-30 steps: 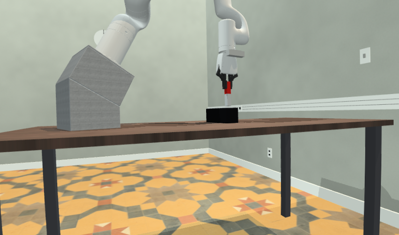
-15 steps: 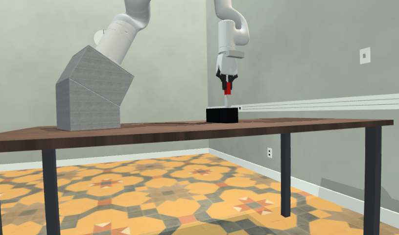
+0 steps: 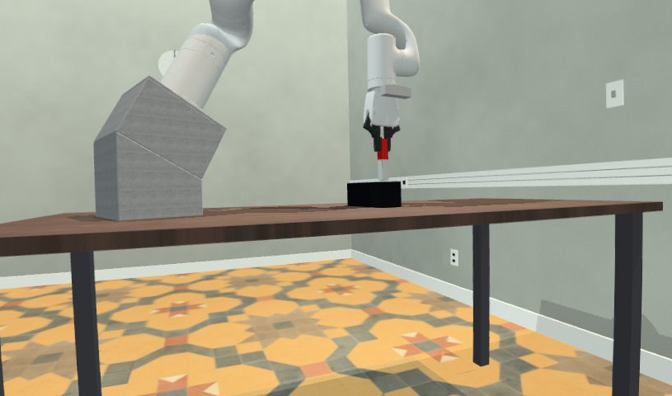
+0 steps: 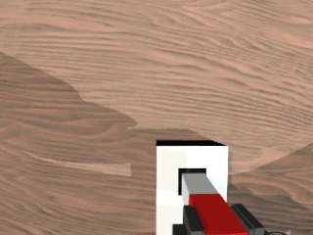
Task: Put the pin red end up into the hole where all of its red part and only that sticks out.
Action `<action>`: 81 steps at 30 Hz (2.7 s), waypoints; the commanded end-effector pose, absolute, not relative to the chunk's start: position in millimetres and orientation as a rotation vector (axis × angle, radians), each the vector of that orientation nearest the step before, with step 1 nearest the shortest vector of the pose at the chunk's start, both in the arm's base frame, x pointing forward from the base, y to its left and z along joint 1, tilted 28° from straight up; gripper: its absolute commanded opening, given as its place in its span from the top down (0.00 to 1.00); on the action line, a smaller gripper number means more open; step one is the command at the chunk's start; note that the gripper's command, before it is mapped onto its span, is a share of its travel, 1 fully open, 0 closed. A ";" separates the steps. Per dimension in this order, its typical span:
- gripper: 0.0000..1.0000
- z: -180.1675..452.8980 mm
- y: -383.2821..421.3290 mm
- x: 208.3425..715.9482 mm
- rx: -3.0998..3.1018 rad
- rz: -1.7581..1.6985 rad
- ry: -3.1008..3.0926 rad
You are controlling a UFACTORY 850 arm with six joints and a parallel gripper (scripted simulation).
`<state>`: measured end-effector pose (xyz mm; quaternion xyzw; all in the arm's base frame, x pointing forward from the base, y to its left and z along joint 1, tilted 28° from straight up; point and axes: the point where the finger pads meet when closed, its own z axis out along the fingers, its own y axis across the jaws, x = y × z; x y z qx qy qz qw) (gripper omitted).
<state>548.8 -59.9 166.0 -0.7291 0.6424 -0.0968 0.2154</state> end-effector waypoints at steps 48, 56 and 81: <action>1.00 159.6 -59.2 552.9 -2.021 -0.270 1.780; 1.00 159.6 -59.2 552.9 -2.021 -0.270 1.780; 1.00 156.2 -58.9 555.0 -2.021 -0.270 1.780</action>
